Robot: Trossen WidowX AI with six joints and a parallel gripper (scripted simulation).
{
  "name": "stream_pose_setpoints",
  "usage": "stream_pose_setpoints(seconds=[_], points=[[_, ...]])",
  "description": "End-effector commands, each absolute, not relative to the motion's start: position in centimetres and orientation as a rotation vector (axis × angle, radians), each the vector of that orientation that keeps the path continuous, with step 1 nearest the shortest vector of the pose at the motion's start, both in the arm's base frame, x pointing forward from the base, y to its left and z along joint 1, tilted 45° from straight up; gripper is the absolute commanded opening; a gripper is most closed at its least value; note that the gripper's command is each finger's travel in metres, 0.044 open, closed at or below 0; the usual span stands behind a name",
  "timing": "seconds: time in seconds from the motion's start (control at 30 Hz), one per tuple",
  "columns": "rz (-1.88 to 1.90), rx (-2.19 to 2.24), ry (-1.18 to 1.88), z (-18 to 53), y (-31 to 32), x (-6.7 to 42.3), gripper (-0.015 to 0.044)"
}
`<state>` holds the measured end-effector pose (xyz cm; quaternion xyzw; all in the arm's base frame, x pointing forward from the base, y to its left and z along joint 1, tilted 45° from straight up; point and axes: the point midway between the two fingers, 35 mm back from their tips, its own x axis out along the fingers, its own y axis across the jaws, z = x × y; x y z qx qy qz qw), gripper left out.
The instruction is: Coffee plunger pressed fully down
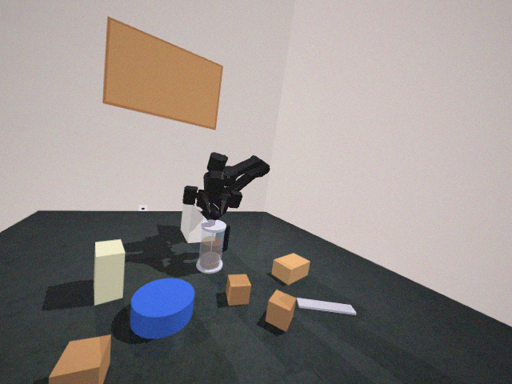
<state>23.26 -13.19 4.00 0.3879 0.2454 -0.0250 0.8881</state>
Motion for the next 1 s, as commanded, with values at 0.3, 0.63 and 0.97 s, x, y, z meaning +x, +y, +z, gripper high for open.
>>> stream_pose_setpoints(seconds=[0.3,0.63,0.97], points=[[-0.045,0.826,0.520,3.65,-12.97,23.31,0.0128],[-0.051,0.811,0.512,3.90,-13.21,23.30,0.0155],[-0.051,0.811,0.512,3.90,-13.21,23.30,0.0417]])
